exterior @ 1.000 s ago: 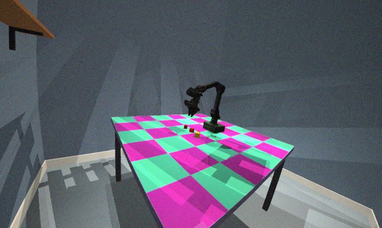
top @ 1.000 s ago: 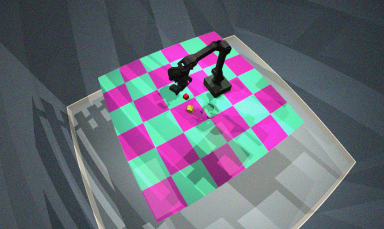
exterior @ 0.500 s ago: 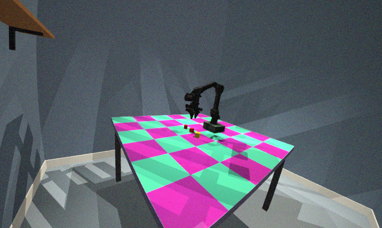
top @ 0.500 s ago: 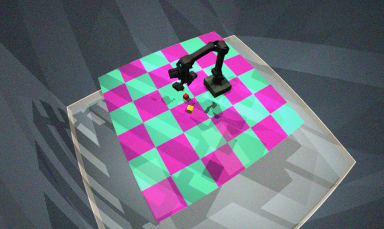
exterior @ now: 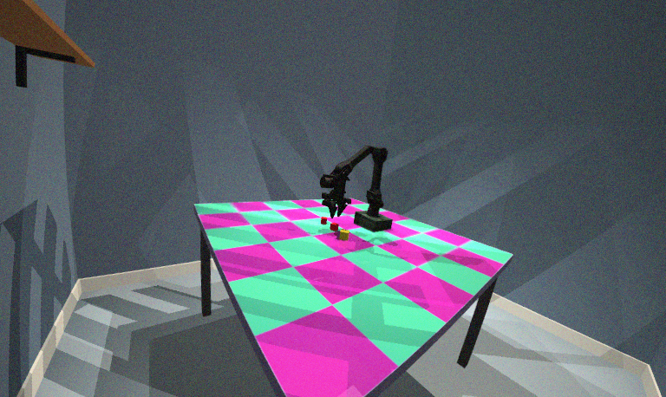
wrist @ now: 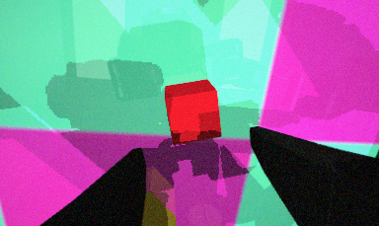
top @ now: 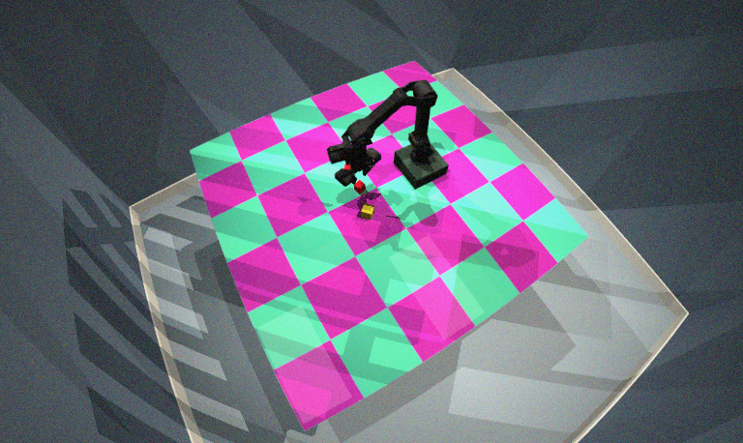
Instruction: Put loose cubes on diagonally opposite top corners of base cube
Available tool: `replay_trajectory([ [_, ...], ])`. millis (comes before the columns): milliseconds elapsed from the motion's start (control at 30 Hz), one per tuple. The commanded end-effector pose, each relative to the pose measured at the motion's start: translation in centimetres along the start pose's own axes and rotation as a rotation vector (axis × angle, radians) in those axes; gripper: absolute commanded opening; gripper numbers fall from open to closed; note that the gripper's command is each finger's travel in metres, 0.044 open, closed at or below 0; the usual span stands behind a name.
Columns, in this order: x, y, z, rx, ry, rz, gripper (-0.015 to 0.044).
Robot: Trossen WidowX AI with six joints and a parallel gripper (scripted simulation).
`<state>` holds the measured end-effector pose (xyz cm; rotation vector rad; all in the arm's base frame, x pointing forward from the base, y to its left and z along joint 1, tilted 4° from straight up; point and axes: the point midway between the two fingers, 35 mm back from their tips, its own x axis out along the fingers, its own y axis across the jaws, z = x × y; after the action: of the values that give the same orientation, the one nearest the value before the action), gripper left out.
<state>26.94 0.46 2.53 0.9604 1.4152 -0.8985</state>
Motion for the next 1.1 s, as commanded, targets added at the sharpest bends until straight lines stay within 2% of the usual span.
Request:
replay_trajectory([
  [0,1.5,-0.2,0.0,0.004,0.001,-0.009,0.0265],
  [933,5.1,-0.3,-0.1,0.004,0.001,-0.009,0.0265],
  [1067,5.1,-0.3,-0.1,0.004,0.001,-0.009,0.016],
])
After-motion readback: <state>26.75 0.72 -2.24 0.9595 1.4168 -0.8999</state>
